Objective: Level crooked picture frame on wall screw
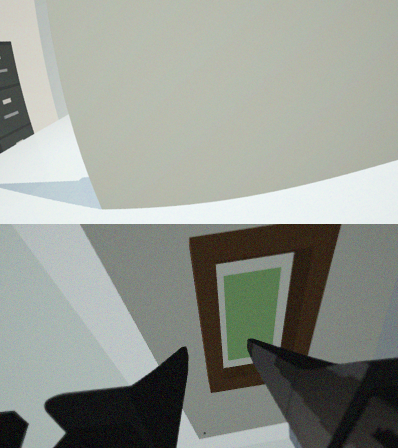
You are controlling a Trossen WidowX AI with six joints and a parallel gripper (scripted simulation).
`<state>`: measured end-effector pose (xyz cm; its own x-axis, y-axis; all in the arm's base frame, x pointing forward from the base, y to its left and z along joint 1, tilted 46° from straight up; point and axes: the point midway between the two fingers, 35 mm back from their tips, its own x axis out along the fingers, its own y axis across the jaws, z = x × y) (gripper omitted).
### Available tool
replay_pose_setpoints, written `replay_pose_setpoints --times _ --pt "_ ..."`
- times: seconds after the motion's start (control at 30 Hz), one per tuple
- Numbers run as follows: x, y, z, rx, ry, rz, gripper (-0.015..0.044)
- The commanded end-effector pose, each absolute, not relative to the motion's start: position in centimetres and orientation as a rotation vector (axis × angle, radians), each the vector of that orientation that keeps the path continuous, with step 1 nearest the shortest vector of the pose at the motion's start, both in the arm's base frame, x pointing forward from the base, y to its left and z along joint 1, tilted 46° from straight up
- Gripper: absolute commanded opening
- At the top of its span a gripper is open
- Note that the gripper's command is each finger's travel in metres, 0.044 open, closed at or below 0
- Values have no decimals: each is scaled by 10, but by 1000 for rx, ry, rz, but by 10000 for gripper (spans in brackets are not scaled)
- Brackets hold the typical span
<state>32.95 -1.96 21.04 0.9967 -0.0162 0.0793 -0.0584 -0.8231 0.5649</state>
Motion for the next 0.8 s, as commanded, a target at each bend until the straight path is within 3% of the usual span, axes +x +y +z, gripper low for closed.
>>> replay_pose_setpoints --times 0.0,0.77 --pt "331 -20 213 2532 -58 100 260" --pt "367 -21 216 2531 -59 103 260"
